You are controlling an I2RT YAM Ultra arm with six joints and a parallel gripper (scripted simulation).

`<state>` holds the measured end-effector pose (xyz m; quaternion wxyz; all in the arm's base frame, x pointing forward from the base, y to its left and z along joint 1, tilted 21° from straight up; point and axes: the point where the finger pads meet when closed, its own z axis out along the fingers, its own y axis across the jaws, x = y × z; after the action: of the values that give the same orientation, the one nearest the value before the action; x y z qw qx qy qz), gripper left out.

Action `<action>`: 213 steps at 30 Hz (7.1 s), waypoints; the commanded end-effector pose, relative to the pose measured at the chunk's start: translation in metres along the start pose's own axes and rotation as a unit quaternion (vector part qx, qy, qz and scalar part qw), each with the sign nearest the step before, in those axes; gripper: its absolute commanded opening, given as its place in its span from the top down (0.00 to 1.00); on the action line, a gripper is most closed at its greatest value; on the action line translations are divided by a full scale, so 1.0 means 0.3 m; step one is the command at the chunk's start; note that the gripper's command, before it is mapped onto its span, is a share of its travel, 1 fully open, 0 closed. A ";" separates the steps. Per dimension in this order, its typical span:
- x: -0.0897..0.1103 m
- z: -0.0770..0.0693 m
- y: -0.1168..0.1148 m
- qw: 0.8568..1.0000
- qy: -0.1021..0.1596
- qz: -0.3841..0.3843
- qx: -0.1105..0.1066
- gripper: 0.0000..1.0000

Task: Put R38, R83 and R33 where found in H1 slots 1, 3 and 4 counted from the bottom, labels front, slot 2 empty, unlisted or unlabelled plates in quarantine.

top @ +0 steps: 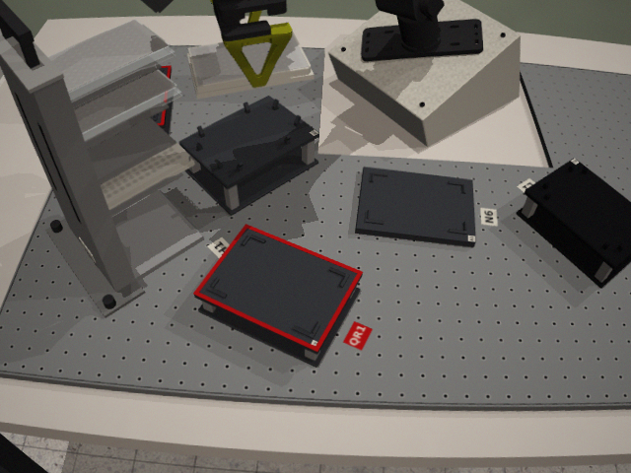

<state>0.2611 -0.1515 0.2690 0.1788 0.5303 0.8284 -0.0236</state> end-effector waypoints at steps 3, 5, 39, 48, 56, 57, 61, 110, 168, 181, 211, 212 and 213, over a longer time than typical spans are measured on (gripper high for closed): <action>-0.012 -0.025 0.034 0.997 -0.009 0.079 0.009 0.15; -0.013 -0.024 0.056 0.995 -0.010 0.102 0.009 0.15; -0.030 -0.010 0.378 0.932 -0.010 0.363 0.006 0.15; -0.037 -0.008 0.478 0.932 -0.010 0.363 0.006 0.15; -0.041 -0.006 0.542 0.932 -0.010 0.363 0.006 0.15; -0.041 -0.006 0.542 0.932 -0.010 0.363 0.006 0.15; -0.041 -0.006 0.542 0.932 -0.010 0.363 0.006 0.15; -0.071 0.140 0.549 0.927 -0.016 0.373 -0.013 0.15; -0.052 0.395 0.542 0.932 -0.014 0.362 -0.003 0.15; -0.079 0.360 0.558 0.930 -0.019 0.366 -0.019 0.15; -0.055 0.430 0.547 0.932 -0.014 0.362 -0.008 0.15; -0.052 0.437 0.542 0.932 -0.013 0.362 -0.005 0.15; -0.053 0.439 0.542 0.932 -0.013 0.362 -0.005 0.15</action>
<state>0.4482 -0.1247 0.1662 0.1780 0.7970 0.5763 0.0309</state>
